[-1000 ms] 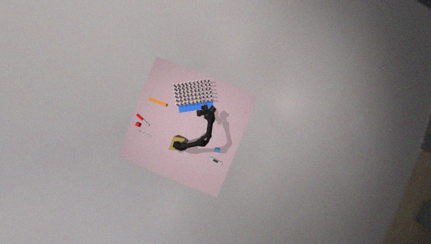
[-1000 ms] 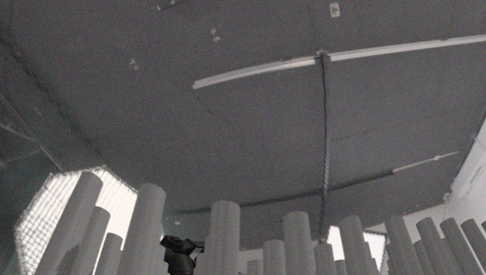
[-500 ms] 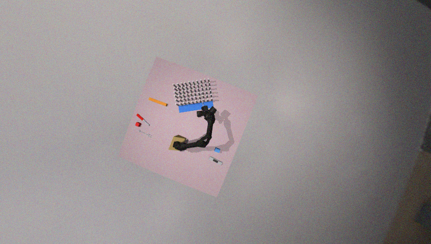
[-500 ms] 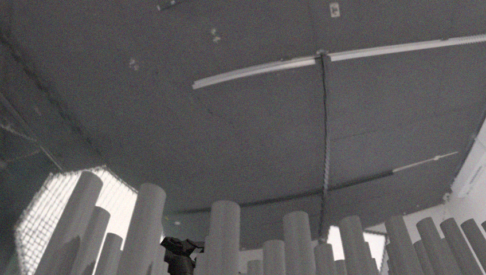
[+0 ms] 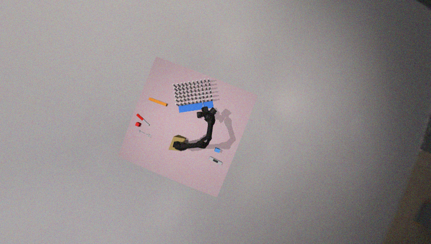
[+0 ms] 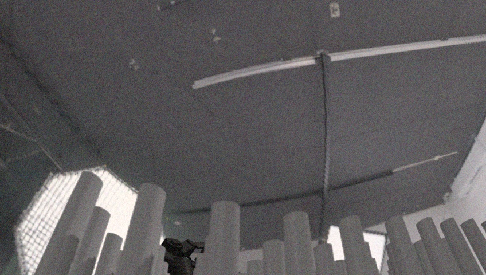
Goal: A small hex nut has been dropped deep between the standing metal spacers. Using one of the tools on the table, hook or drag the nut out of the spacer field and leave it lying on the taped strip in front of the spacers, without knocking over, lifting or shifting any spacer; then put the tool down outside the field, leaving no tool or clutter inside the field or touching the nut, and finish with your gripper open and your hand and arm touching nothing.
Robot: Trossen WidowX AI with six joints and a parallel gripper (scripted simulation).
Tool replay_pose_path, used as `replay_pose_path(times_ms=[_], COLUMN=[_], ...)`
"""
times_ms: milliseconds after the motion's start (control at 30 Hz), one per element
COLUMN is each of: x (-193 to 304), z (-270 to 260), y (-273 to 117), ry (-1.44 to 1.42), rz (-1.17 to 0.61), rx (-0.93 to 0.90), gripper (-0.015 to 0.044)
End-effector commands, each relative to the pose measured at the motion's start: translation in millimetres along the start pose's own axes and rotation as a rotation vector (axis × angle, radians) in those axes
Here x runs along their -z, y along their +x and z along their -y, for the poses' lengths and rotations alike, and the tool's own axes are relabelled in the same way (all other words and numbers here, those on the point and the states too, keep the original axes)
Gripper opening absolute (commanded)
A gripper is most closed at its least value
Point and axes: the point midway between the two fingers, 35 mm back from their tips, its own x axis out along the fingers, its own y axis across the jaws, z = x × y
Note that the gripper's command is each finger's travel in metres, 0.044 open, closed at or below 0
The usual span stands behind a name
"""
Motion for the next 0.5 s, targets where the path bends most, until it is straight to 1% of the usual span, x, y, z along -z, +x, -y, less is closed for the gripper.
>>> replay_pose_path(times_ms=[0, 467], x=[3.3, 12.2], z=[-0.1, 0.0], y=[-1.9, -4.9], ry=[-0.003, -0.003], rz=[0.002, 0.002], rx=[0.000, 0.000], gripper=[0.0000, 0.0000])
